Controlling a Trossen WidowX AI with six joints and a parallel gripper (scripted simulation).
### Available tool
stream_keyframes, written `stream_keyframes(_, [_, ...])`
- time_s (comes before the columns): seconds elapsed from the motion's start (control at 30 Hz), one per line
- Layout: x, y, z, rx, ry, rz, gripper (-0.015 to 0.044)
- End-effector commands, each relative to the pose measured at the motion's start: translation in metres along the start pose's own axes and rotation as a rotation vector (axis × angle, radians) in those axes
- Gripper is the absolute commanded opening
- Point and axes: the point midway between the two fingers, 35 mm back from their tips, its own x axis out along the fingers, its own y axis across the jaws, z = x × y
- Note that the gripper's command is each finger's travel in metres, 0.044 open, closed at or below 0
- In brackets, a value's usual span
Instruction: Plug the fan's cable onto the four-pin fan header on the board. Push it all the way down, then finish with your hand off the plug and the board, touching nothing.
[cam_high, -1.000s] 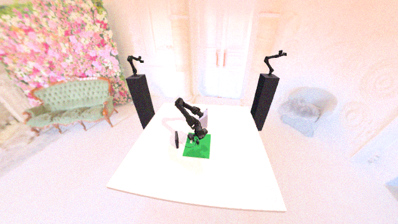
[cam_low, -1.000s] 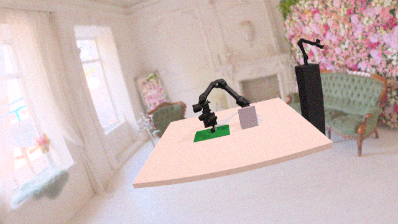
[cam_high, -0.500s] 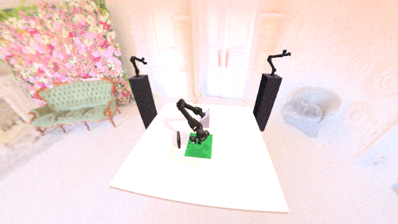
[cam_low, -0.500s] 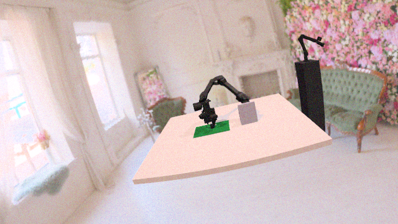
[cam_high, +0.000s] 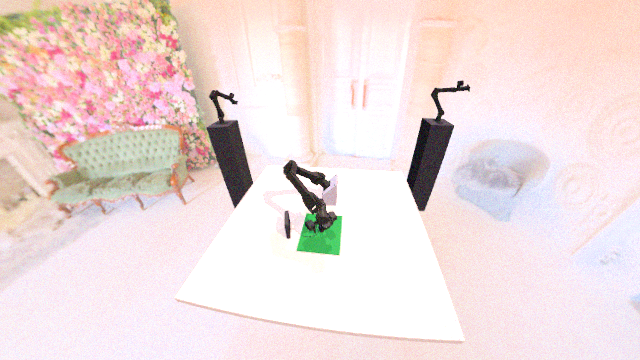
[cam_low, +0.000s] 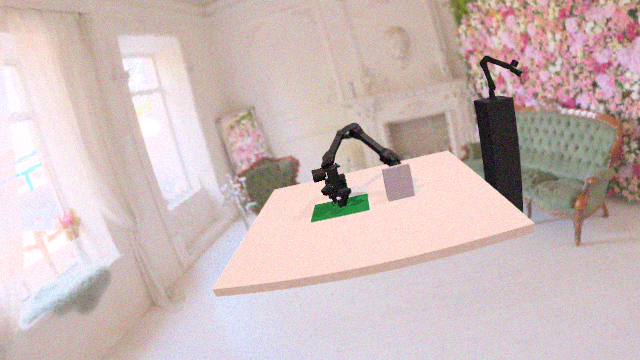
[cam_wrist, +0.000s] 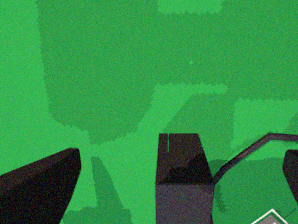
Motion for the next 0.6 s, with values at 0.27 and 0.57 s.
stream_keyframes(0.27, [-0.0002,-0.0002,0.0001,0.001,0.000,0.000,0.0177])
stream_keyframes(0.57, [-0.0002,-0.0002,0.0001,0.001,0.000,0.000,0.0000])
